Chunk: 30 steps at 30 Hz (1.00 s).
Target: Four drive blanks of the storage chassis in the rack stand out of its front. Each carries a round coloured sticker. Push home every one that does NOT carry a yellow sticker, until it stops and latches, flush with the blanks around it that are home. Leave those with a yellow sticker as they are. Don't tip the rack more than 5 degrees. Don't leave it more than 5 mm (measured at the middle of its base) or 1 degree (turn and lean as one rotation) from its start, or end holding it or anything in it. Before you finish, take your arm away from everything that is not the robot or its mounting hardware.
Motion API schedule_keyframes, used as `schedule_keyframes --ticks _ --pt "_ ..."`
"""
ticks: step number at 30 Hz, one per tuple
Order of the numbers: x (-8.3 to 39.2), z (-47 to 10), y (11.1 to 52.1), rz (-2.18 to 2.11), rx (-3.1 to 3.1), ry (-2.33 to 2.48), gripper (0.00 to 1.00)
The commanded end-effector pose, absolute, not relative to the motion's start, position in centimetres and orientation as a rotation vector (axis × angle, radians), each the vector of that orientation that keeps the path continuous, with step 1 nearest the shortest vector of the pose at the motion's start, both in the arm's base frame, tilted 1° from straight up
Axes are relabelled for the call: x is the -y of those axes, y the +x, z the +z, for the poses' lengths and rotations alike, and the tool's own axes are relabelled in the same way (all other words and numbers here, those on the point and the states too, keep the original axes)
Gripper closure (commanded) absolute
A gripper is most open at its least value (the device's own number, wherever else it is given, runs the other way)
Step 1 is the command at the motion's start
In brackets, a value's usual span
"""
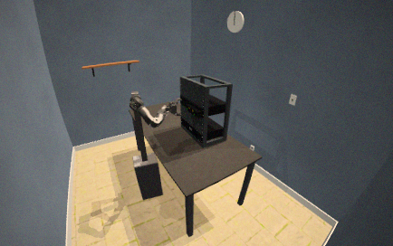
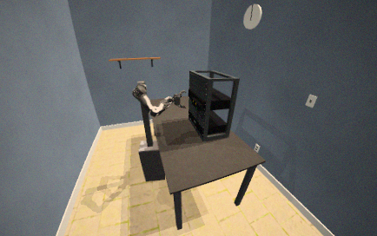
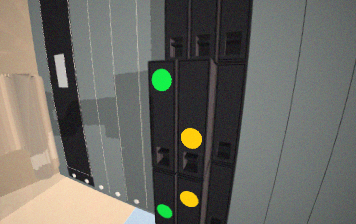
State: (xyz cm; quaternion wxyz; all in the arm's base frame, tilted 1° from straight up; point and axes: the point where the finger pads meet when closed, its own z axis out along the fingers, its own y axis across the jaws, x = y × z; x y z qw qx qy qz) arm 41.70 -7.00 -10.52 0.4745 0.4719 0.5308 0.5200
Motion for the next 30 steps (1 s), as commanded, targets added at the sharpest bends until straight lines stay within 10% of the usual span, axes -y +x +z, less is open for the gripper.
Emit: schedule_keyframes --ticks 1,30 --pt "6.9 -10.6 41.7 1.270 -1.307 1.153 0.00" --pt "17.7 -11.6 45.7 1.272 -1.307 1.154 0.00"
